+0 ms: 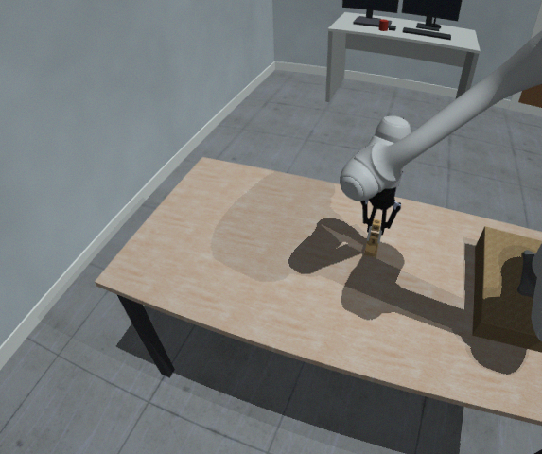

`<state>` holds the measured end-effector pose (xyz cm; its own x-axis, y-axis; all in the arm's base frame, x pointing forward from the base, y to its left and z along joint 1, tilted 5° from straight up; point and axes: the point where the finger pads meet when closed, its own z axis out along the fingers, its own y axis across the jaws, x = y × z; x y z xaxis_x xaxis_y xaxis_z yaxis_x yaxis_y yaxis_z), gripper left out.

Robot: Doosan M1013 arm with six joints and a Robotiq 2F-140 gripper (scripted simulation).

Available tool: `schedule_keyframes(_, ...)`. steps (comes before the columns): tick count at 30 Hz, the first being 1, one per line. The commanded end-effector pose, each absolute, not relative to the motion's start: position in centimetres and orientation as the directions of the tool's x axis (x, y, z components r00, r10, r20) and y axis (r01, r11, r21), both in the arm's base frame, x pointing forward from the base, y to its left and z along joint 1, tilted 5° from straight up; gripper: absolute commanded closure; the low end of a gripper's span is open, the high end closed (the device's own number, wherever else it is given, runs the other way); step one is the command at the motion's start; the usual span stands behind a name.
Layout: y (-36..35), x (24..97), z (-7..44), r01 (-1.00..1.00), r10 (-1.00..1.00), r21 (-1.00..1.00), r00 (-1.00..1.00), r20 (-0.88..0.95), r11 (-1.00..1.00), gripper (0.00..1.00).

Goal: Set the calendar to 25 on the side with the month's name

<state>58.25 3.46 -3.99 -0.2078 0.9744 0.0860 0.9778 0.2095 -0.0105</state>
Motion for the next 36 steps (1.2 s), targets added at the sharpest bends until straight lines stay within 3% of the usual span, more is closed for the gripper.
schedule_keyframes(1, 3.46, 58.26, -3.98, 0.978, 0.974, -0.010, -0.208, 0.086, 0.210, 0.76)
schedule_keyframes(36, 3.54, 58.23, -4.91, 0.978, 0.974, -0.010, -0.208, 0.086, 0.210, 0.76)
